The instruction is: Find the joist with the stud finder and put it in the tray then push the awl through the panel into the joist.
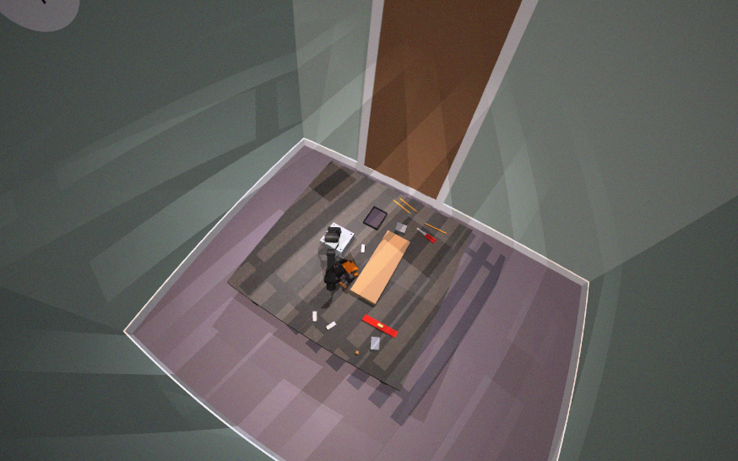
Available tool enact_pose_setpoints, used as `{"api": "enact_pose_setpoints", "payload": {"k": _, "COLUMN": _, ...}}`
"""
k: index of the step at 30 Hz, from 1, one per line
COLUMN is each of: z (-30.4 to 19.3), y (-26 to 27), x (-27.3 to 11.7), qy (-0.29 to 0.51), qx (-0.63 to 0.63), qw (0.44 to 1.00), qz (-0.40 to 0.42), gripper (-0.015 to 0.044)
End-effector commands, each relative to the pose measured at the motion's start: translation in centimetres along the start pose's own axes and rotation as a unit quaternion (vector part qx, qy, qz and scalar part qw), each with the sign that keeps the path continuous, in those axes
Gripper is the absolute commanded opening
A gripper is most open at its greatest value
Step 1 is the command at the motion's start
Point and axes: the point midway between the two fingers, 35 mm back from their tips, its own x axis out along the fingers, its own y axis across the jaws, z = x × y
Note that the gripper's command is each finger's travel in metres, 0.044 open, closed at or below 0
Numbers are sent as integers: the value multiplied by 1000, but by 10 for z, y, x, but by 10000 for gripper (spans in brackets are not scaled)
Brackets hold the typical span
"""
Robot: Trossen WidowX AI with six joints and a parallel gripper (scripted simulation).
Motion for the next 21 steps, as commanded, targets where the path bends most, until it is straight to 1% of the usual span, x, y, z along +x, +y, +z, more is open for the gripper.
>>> {"api": "enact_pose_setpoints", "payload": {"k": 1, "z": 4, "y": 0, "x": 0, "qy": -9, "qx": -4, "qw": 1000, "qz": -3, "gripper": 378}}
{"api": "enact_pose_setpoints", "payload": {"k": 21, "z": 6, "y": 1, "x": -3, "qy": -9, "qx": -4, "qw": 1000, "qz": -3, "gripper": 378}}
